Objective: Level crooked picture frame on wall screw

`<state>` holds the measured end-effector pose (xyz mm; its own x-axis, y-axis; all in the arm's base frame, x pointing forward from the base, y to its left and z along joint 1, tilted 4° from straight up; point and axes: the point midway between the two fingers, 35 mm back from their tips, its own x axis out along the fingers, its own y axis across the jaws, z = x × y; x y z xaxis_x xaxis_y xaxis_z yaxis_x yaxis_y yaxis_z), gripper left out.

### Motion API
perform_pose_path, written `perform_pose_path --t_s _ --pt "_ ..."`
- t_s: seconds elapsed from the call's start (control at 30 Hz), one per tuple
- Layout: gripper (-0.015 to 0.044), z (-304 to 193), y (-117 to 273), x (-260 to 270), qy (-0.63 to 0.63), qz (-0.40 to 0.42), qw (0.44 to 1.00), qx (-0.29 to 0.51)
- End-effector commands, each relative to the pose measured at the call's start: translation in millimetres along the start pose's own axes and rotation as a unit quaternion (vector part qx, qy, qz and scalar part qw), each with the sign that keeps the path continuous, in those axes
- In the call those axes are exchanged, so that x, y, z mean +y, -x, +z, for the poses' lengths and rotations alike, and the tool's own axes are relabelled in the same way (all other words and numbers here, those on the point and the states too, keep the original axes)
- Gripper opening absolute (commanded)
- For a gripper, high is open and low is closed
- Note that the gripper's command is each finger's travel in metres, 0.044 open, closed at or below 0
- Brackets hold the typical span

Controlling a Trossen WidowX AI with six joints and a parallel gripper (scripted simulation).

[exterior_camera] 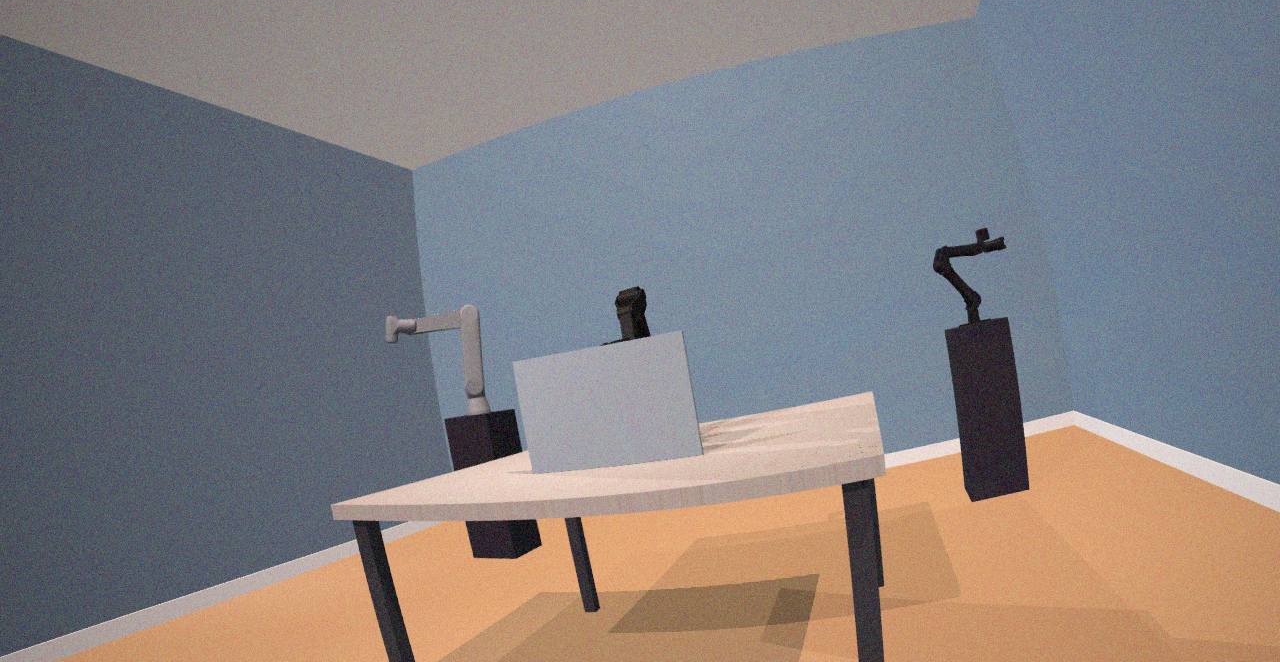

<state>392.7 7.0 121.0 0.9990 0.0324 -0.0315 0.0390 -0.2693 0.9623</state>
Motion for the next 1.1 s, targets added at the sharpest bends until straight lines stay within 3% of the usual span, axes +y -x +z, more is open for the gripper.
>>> perform_pose_path --t_s 0.0,1.07 --pt "0.0 0.0 -0.3 0.8 0.002 0.004 1.0 -0.001" --pt "0.0 -0.7 -0.6 -4.4 0.03 0.0 1.0 0.0"
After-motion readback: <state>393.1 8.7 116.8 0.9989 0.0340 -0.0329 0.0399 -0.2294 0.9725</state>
